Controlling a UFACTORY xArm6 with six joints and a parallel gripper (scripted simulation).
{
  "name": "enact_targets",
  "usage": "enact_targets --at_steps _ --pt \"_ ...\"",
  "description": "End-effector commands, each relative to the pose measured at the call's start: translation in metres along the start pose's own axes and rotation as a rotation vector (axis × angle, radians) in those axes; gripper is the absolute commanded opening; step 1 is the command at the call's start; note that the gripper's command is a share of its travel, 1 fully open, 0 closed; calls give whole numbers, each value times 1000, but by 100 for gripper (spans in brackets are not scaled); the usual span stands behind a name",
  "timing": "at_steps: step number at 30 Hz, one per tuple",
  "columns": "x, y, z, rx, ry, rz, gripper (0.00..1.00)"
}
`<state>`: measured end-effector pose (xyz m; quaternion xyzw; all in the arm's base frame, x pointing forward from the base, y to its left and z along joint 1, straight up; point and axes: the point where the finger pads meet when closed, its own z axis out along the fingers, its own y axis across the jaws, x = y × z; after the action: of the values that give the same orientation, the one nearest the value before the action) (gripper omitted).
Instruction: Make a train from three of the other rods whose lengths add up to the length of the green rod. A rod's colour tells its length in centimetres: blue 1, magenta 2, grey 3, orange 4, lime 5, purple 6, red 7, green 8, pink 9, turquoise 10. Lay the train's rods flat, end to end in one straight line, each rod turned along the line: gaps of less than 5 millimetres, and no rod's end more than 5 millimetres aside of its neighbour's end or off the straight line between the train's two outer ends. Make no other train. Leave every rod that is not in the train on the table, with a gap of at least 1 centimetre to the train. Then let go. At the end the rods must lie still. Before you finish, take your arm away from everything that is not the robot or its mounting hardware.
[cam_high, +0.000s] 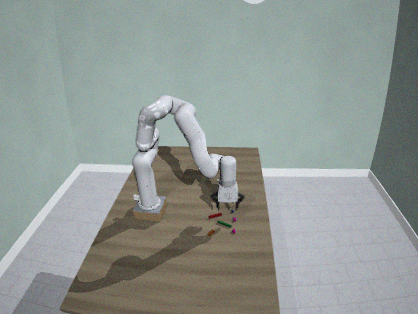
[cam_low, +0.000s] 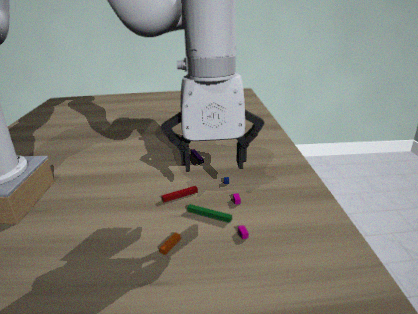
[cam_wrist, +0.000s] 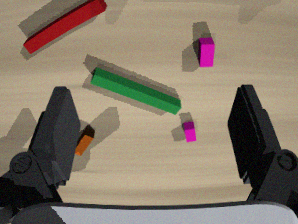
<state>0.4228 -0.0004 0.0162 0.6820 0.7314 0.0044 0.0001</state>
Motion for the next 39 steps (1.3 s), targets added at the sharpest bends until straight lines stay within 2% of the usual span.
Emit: enact_targets --at_steps 1,25,31,35,39 --pt "0 2 -1 -4 0 0 100" --pt "0 3 -2 -4 0 18 100" --pt "0 13 -6 -3 0 211 100" --pt "0 15 -7 -2 0 254 100" --pt "0 23 -11 -2 0 402 100"
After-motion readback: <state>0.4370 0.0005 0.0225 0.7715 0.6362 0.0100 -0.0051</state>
